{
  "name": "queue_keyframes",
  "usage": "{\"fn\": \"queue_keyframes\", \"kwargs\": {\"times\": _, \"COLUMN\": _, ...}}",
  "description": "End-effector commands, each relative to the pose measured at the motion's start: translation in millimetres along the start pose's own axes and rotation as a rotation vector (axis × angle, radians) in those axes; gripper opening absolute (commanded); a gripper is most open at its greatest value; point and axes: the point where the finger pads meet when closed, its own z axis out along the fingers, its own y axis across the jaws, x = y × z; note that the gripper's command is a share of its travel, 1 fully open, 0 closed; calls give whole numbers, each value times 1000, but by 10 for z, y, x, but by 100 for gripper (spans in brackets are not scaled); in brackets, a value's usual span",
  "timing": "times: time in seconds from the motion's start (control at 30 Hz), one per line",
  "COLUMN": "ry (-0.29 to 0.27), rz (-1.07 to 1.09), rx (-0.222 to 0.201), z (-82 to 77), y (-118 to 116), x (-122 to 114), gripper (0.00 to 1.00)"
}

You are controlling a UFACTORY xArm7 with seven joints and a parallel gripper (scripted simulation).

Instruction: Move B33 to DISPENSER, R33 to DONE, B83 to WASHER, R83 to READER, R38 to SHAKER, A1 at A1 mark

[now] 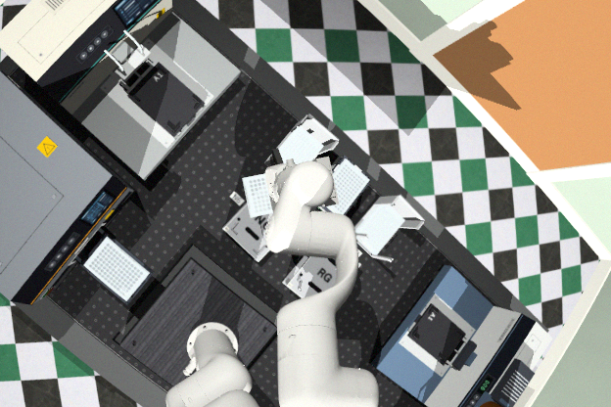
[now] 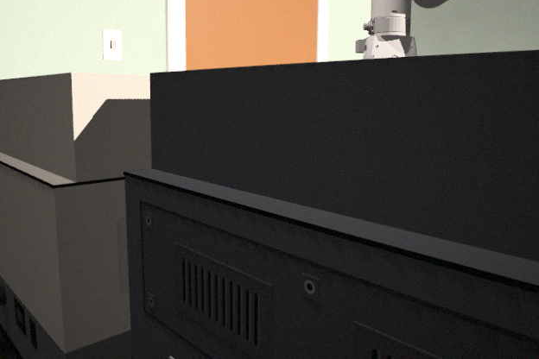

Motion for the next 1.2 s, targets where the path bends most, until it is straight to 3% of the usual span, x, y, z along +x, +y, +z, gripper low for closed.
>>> {"fn": "queue_keyframes", "kwargs": {"times": 0.0, "ry": 2, "rz": -30, "rx": 4, "z": -17, "y": 70, "x": 65, "gripper": 0}}
{"fn": "queue_keyframes", "kwargs": {"times": 1.17, "ry": 3, "rz": -316, "rx": 3, "z": -16, "y": 905, "x": 679, "gripper": 0}}
